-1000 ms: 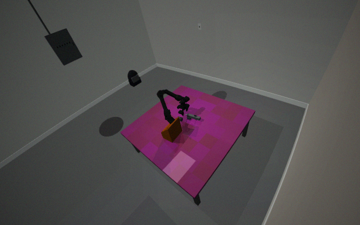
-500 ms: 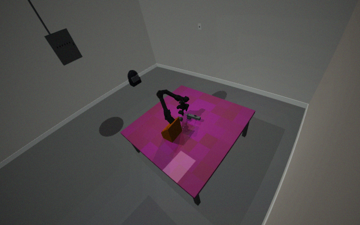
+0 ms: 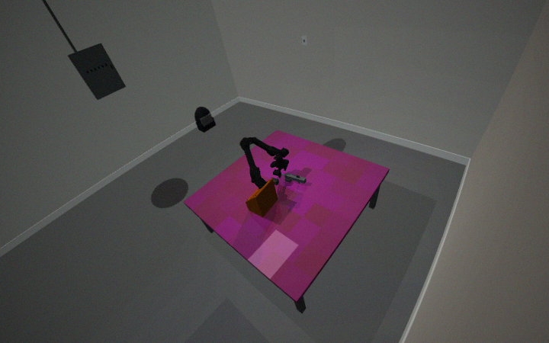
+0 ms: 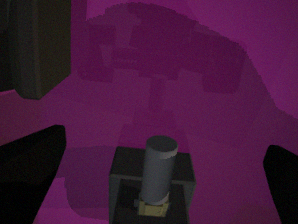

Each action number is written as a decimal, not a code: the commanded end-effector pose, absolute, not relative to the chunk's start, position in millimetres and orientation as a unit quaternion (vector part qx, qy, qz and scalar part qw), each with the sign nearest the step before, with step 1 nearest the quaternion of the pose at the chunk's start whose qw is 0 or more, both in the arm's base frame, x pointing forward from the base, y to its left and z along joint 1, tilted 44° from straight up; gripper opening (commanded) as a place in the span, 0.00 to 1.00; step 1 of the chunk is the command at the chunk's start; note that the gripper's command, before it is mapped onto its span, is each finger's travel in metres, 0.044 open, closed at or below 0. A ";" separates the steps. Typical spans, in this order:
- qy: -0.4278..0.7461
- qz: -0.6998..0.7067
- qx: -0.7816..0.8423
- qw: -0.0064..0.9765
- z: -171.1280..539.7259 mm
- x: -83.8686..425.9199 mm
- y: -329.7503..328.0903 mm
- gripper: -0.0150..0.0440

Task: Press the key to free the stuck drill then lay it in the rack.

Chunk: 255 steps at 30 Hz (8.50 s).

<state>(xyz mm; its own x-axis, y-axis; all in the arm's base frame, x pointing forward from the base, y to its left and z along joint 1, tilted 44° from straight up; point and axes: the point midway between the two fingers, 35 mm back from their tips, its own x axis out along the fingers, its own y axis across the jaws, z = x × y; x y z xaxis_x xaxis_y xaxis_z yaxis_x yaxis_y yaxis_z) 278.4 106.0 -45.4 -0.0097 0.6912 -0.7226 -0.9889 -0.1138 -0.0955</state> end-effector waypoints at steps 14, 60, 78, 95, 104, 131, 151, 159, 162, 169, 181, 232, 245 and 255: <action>0.231 0.675 -0.317 0.625 -70.4 276.4 120.3 1.00; 0.231 0.675 -0.317 0.625 -63.2 275.4 129.9 0.25; 0.231 0.675 -0.317 0.625 -43.6 272.7 147.3 0.25; 0.232 0.676 -0.315 0.624 -44.8 271.1 149.4 0.79; 0.231 0.675 -0.316 0.625 -48.8 272.1 147.8 1.00; 0.231 0.675 -0.317 0.625 -57.7 272.6 143.4 1.00; 0.230 0.674 -0.318 0.626 -57.9 273.3 143.0 0.51; 0.230 0.674 -0.318 0.626 -57.9 273.3 143.0 0.29; 0.230 0.674 -0.318 0.626 -57.9 273.3 143.0 0.25; 0.231 0.675 -0.317 0.625 -56.7 272.3 141.3 0.25; 0.231 0.675 -0.317 0.625 -56.1 272.1 140.8 0.25; 0.231 0.675 -0.316 0.626 -34.2 269.0 160.5 0.25; 0.230 0.675 -0.316 0.626 -20.4 266.8 173.3 0.25; 0.230 0.675 -0.316 0.626 -8.9 264.9 184.2 0.25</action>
